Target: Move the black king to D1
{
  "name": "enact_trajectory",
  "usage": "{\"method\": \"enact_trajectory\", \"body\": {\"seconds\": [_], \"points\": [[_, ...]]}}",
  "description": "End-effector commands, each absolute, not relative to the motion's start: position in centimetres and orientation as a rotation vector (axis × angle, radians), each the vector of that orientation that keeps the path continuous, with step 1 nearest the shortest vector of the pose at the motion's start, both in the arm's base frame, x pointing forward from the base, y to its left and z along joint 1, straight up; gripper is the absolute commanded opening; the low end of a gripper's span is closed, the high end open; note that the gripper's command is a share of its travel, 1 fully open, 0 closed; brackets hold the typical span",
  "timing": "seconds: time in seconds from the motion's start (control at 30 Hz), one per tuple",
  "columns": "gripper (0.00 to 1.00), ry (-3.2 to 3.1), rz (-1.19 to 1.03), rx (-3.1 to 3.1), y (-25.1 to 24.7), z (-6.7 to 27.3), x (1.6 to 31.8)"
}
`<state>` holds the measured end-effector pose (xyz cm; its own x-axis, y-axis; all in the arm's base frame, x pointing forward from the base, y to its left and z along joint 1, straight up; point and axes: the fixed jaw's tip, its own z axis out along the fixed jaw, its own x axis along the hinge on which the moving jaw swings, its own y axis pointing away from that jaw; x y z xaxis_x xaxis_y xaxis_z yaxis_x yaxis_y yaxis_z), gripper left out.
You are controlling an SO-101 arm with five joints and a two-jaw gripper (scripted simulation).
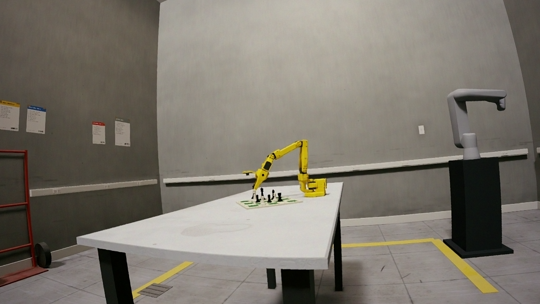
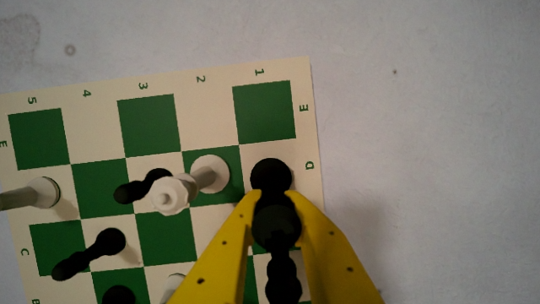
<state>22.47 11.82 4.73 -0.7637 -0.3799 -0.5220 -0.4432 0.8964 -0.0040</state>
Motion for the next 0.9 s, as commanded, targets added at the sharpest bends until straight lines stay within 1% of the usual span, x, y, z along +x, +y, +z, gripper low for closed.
{"method": "enact_trajectory", "body": {"seconds": [0.0,0.87], "points": [[0.00,2.532,0.159,-0.590,11.73,4.87,22.67],[0.00,2.532,0.159,-0.590,11.73,4.01,22.68]]}}
